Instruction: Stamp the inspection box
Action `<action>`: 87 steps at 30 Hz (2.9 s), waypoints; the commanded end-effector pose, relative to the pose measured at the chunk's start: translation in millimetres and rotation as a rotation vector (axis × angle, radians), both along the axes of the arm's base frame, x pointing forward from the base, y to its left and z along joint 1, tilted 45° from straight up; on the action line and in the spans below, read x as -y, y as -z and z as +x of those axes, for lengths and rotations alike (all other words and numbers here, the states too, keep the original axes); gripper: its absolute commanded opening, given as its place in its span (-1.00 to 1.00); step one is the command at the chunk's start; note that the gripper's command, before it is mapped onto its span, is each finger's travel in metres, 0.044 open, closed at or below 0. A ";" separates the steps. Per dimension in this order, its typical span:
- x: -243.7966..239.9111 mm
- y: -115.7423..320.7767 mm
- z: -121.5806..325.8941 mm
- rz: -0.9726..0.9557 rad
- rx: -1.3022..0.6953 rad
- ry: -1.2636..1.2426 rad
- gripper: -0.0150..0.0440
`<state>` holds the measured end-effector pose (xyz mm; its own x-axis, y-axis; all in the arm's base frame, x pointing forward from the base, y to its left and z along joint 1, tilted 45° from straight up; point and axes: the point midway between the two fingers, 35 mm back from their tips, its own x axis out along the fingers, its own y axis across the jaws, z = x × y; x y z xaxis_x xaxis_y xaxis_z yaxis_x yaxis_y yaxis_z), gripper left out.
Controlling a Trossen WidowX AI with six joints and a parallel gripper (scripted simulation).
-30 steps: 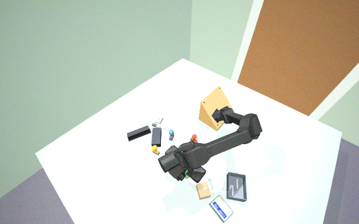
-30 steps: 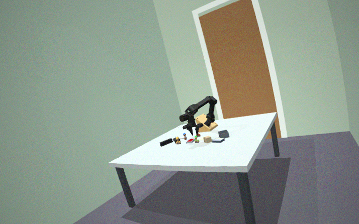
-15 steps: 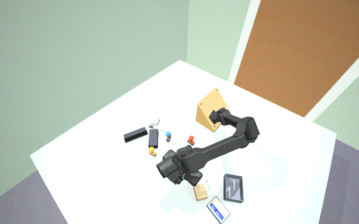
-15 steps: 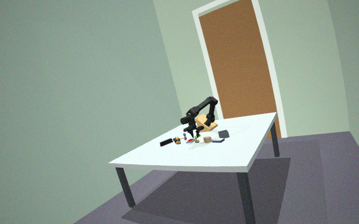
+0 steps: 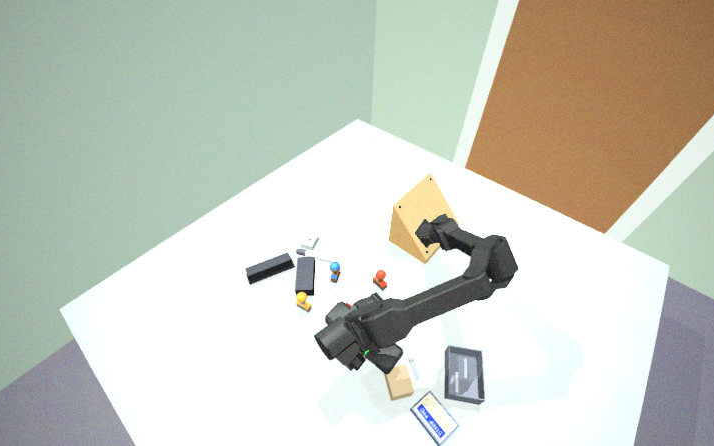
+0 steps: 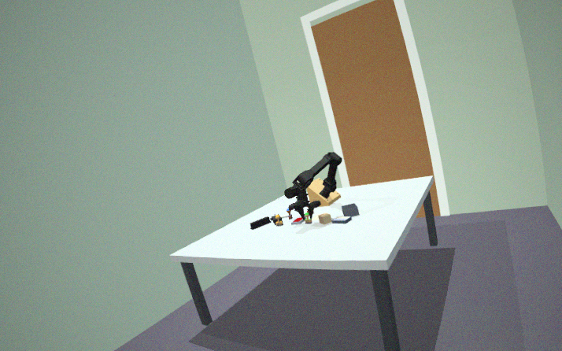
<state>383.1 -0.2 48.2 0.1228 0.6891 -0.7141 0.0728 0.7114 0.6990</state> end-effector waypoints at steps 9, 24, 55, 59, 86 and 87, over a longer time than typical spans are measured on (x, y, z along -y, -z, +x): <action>-0.3 0.6 -0.2 0.001 0.000 0.002 0.14; -0.3 0.6 -0.2 0.001 0.000 0.002 -0.20; 9.5 -8.4 -0.6 -0.002 0.001 0.003 -0.49; 10.9 -9.8 -0.7 -0.003 0.001 0.003 -0.49; 20.3 -18.9 -1.8 -0.005 0.001 0.004 -0.49; 20.7 -19.3 -1.8 -0.005 0.001 0.004 -0.49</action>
<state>381.6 -19.1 66.3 0.1277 0.6887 -0.7137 0.0770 0.7105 0.6994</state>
